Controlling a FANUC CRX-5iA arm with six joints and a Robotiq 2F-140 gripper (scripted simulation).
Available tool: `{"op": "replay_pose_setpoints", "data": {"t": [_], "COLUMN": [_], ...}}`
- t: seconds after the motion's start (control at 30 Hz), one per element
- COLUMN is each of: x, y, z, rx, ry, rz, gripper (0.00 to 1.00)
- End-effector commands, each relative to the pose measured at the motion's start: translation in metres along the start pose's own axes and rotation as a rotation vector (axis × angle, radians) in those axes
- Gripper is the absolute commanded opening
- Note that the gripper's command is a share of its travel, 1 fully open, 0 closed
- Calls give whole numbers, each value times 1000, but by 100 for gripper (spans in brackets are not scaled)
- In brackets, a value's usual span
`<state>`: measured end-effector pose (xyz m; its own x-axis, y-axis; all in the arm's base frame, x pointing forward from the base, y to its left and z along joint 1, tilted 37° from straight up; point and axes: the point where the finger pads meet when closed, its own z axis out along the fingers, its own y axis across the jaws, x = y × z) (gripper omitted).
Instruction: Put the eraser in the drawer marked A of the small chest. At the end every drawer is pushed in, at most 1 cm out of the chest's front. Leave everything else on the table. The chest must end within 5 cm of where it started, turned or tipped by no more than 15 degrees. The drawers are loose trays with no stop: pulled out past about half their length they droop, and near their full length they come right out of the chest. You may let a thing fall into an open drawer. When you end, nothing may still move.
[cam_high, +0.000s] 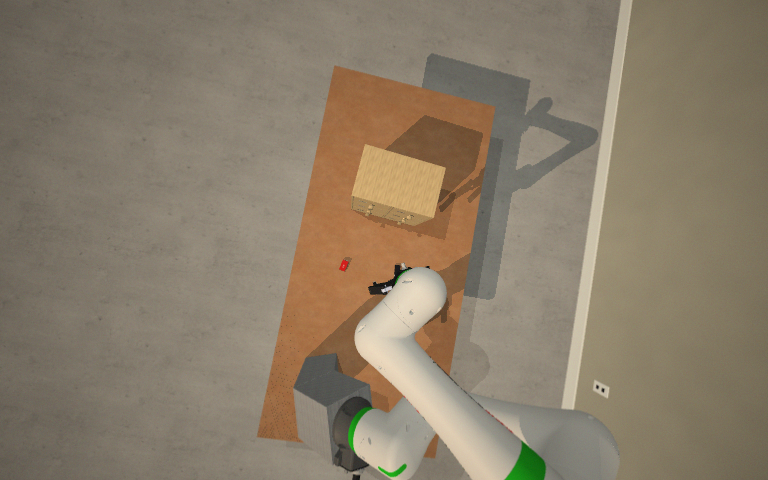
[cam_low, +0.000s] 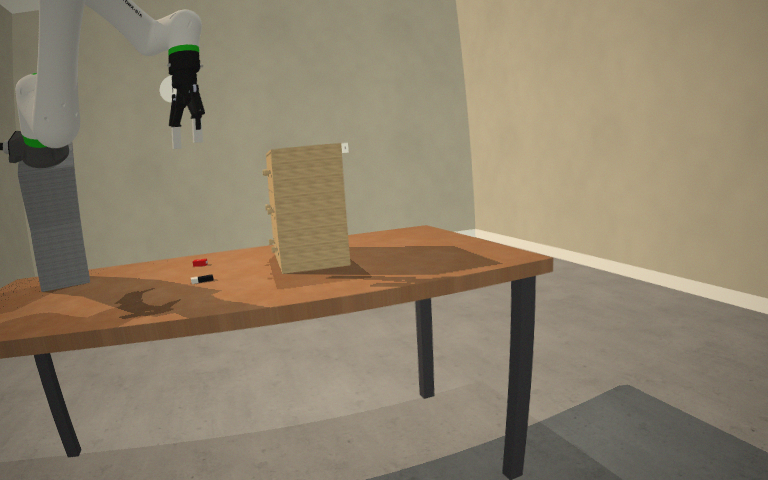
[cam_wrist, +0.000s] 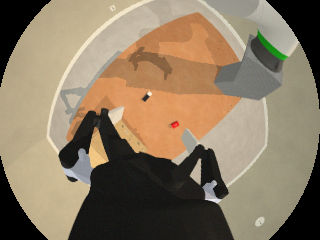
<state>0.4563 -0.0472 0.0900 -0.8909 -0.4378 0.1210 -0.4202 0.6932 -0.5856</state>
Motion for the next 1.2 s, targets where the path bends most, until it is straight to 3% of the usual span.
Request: {"op": "replay_pose_setpoints", "data": {"t": [0.0, 0.63, 1.17], "x": [-2, -10, -19], "y": [1, 4, 9], "z": [4, 23, 45], "rx": [-2, -2, -3], "ry": [0, -1, -2], "rz": [-86, -483, -936], "gripper": [100, 100, 100]}}
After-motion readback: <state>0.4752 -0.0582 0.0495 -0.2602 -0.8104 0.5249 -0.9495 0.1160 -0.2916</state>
